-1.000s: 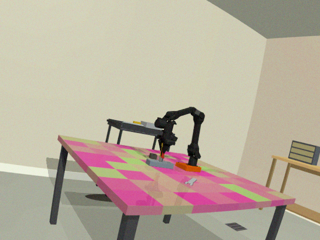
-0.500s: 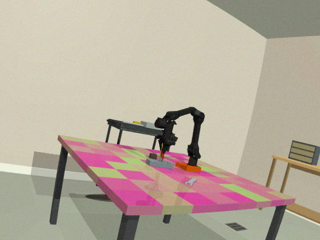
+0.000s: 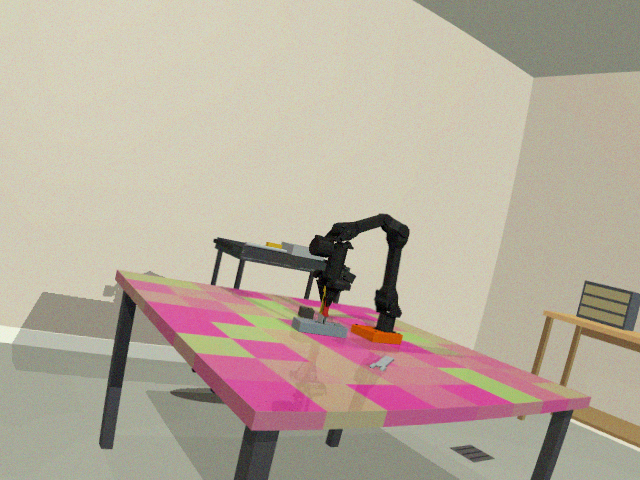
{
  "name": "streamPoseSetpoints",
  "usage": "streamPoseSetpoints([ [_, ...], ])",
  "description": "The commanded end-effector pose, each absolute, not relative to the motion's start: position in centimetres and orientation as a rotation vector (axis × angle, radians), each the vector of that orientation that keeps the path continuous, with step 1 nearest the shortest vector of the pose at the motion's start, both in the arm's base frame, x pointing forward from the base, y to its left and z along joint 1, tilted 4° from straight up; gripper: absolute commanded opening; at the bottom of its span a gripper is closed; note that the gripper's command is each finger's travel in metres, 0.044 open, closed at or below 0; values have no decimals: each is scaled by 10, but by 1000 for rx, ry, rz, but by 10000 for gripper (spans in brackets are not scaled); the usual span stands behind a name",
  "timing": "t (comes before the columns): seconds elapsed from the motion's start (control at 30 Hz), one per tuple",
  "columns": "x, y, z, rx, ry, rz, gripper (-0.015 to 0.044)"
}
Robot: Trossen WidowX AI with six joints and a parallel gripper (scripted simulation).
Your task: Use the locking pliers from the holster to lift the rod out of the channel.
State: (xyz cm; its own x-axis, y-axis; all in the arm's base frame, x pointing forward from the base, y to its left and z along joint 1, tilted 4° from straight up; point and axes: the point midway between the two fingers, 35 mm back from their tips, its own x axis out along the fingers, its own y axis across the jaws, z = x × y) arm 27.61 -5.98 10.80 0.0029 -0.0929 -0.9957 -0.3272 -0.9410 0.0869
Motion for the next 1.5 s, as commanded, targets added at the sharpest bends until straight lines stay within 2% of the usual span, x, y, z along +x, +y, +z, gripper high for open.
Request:
streamPoseSetpoints([
  [0.0, 277, -60, 108, -2098, 447, 2053, 102],
  [1.47, 279, -50, 138, -2101, 468, 2067, 102],
])
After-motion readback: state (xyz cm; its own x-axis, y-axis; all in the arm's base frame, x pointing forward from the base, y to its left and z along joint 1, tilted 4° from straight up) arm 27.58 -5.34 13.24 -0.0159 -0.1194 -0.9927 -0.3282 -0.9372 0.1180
